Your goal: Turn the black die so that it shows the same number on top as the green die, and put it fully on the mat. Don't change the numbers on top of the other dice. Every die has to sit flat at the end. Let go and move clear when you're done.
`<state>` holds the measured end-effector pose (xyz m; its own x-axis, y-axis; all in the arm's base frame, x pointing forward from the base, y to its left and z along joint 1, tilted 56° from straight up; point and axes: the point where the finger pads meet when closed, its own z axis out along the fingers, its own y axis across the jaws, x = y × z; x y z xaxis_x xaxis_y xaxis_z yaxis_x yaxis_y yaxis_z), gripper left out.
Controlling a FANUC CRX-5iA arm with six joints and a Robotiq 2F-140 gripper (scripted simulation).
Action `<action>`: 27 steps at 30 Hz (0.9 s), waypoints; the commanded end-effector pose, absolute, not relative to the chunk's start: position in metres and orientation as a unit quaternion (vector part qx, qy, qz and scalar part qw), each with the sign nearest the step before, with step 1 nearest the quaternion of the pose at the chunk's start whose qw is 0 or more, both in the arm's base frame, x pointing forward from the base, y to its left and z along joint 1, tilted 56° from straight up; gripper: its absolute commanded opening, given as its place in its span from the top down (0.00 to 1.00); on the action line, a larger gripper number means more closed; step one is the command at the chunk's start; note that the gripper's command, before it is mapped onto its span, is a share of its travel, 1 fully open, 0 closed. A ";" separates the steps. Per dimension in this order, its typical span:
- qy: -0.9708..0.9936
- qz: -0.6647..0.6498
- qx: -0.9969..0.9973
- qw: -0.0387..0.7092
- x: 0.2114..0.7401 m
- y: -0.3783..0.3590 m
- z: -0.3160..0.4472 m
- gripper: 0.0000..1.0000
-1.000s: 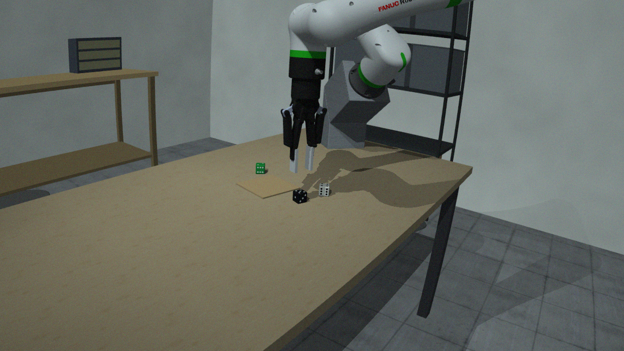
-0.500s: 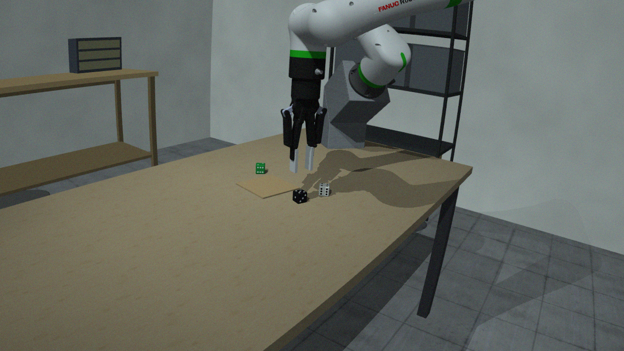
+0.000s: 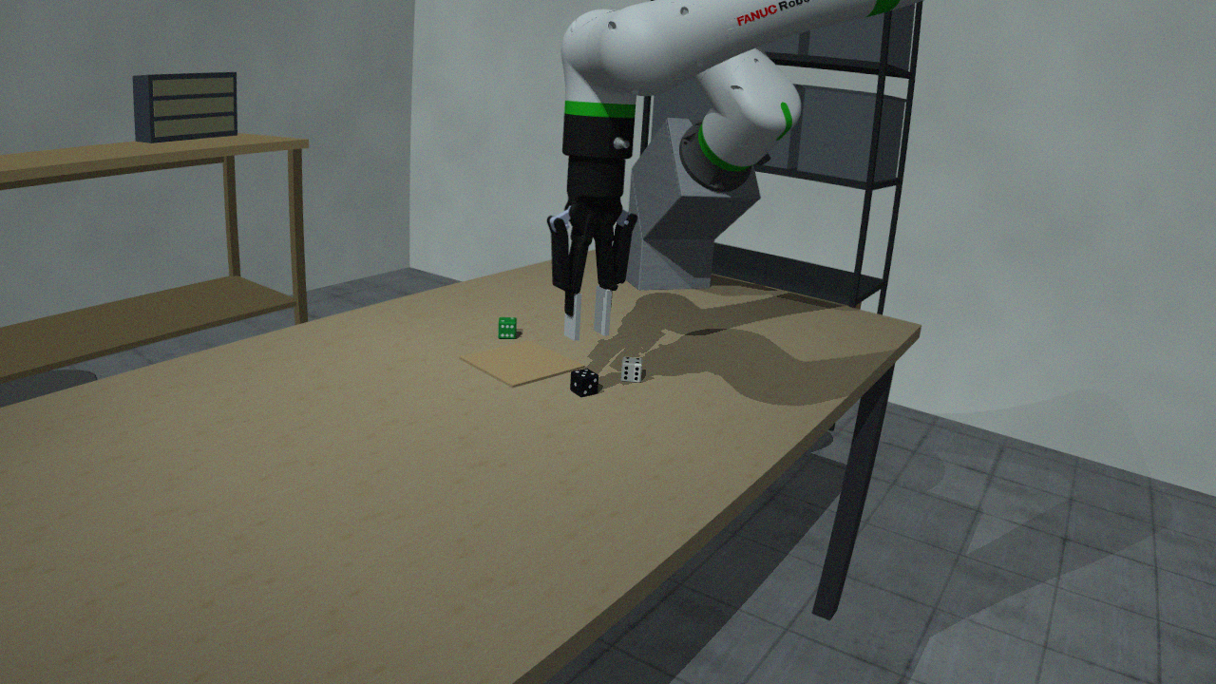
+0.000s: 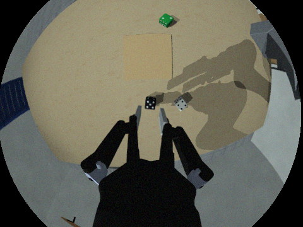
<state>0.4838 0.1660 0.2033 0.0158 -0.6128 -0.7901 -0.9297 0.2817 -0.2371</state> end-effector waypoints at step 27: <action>0.677 0.185 -0.570 0.428 0.497 0.193 0.184 0.72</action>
<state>0.4962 0.1913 0.1848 0.0157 -0.6128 -0.7901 -0.9297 0.2818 -0.2371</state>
